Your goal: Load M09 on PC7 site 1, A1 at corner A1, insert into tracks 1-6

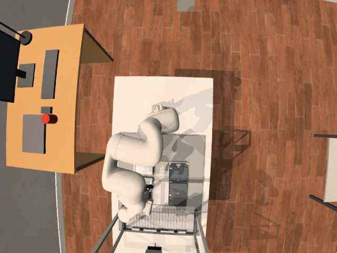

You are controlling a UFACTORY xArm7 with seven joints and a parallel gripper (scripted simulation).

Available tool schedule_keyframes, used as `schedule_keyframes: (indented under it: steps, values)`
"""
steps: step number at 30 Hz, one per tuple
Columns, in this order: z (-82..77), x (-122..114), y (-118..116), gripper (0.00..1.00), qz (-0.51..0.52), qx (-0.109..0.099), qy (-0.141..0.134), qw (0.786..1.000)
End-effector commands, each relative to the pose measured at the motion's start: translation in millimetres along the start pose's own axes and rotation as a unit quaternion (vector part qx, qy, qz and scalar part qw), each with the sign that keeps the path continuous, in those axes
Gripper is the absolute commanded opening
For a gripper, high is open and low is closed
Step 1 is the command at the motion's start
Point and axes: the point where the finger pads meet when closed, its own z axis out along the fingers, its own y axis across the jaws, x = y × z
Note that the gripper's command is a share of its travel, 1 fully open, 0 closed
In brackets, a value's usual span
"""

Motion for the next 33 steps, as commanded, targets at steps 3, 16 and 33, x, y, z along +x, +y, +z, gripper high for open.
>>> schedule_keyframes:
  steps: [3,16,33]
  values:
    - [-10.6,-18.9,2.2,1.00,-0.025,-0.009,-0.052,0.998]
    - [-36.4,-57.3,9.5,1.00,-0.078,-0.027,-0.145,0.986]
    - [-39.7,-61.3,10.5,1.00,-0.080,-0.027,-0.148,0.985]
